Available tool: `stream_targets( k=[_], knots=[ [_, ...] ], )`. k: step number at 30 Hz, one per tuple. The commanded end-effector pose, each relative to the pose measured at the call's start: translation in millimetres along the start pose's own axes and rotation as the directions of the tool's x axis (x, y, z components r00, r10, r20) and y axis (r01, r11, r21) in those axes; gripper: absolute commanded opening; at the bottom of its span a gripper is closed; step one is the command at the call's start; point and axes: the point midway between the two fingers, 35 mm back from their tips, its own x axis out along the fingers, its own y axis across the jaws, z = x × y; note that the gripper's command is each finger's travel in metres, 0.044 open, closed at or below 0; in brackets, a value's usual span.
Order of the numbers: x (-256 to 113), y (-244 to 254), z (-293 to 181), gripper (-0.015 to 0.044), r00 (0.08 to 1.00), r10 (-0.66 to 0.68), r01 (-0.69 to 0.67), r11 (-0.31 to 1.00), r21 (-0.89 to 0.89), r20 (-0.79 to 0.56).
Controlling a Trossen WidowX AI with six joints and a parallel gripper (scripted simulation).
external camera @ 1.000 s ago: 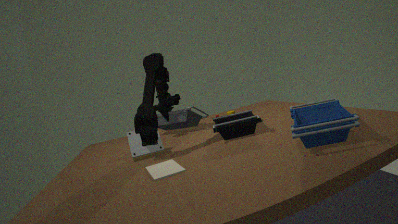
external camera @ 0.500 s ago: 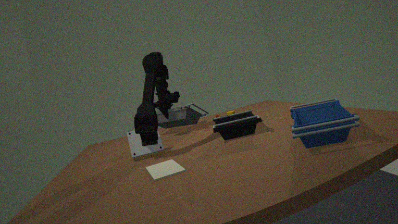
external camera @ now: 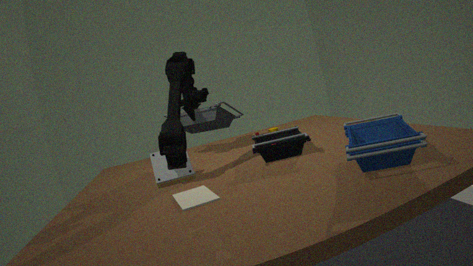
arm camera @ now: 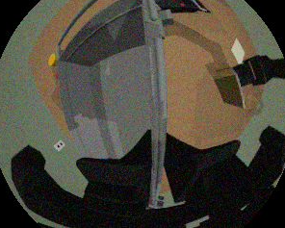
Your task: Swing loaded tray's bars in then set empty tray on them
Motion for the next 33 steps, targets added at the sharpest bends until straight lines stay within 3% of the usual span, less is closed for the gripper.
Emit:
stream_targets(
  k=[1,33],
  knots=[
    [-21.0,-2.2,0.2,0.0000,1.000,0.026,-0.026,1.000,0.007,-0.010],
    [-24.7,-0.7,14.3,0.0000,0.999,0.032,-0.031,0.999,0.045,-0.014]
  ],
)
